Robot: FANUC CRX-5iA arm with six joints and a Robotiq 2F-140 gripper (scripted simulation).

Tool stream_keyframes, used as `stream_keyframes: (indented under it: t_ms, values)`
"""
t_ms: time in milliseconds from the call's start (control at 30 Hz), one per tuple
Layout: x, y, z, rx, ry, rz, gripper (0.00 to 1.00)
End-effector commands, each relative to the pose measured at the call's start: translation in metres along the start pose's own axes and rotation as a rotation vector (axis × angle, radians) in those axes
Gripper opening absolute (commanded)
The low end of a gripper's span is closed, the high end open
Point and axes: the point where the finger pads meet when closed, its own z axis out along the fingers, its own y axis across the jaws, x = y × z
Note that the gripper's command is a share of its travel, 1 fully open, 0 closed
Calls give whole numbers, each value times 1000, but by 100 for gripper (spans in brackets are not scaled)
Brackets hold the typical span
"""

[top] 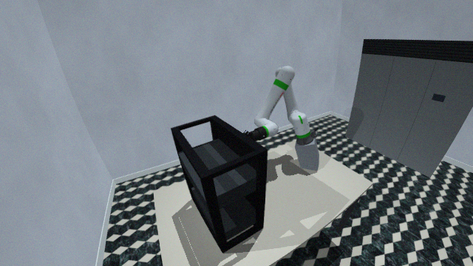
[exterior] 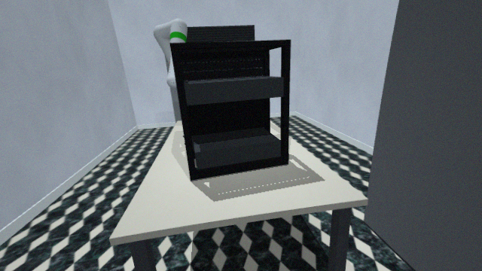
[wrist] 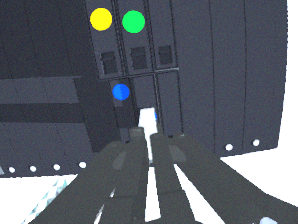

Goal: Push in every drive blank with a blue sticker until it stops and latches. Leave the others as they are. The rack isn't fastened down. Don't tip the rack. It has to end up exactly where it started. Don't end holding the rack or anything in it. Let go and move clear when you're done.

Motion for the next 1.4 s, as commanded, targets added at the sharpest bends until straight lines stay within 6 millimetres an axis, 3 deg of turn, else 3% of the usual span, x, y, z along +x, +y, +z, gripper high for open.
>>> stream_keyframes:
  t_ms: [0,1367]
  values:
    - [0,0,1,0,0,0,0]
    - [0,0,5,0,0,0,0]
